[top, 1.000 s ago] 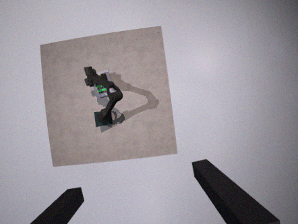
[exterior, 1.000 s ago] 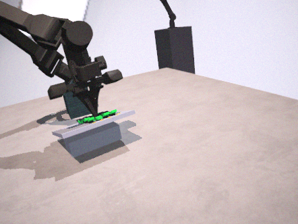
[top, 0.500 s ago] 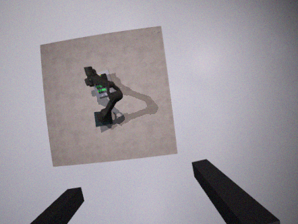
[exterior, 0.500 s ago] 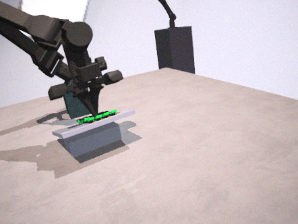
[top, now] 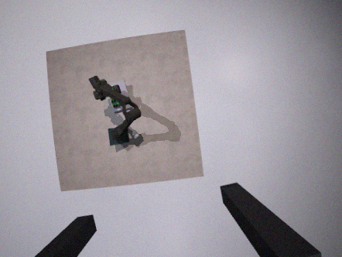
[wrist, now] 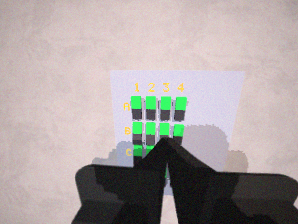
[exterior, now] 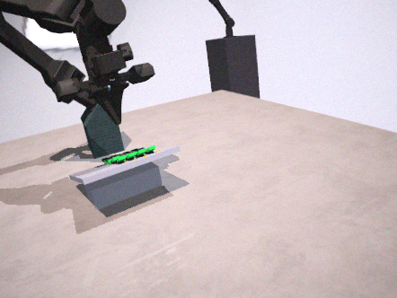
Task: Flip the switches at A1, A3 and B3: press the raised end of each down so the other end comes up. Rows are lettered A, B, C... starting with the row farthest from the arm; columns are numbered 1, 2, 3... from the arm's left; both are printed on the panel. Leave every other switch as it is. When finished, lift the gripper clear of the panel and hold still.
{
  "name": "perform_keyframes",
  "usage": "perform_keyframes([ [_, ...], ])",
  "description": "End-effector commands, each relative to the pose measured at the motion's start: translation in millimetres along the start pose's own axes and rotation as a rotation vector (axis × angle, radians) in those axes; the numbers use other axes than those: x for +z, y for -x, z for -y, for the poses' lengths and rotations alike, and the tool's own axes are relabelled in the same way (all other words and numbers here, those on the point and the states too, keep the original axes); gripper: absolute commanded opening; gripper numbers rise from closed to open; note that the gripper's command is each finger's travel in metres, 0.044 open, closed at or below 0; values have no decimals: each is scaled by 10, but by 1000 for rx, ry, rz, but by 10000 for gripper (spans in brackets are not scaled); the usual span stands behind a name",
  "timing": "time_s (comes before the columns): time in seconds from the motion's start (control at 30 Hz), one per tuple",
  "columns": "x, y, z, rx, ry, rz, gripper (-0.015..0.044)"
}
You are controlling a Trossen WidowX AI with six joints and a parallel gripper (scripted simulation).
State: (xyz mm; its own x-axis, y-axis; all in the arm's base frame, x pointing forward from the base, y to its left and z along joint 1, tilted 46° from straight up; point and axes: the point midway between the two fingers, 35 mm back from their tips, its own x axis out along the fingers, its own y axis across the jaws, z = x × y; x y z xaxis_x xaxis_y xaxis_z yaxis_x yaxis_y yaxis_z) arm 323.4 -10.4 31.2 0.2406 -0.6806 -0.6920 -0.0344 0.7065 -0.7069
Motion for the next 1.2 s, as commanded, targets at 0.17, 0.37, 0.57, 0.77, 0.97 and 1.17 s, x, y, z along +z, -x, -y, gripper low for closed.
perform_keyframes([
  [0.17, -335, -62, 6, -4, 2, 2, 0],
  [0.37, -347, -332, 16, -7, 1, 24, 0],
  [0.57, -350, -431, 19, -8, 1, 24, 0],
  [0.77, -349, -468, 19, -8, 1, 24, 0],
  [0.97, -349, -562, 20, -8, 1, 24, 0],
  [1.17, -350, -573, 21, -8, 1, 24, 0],
])
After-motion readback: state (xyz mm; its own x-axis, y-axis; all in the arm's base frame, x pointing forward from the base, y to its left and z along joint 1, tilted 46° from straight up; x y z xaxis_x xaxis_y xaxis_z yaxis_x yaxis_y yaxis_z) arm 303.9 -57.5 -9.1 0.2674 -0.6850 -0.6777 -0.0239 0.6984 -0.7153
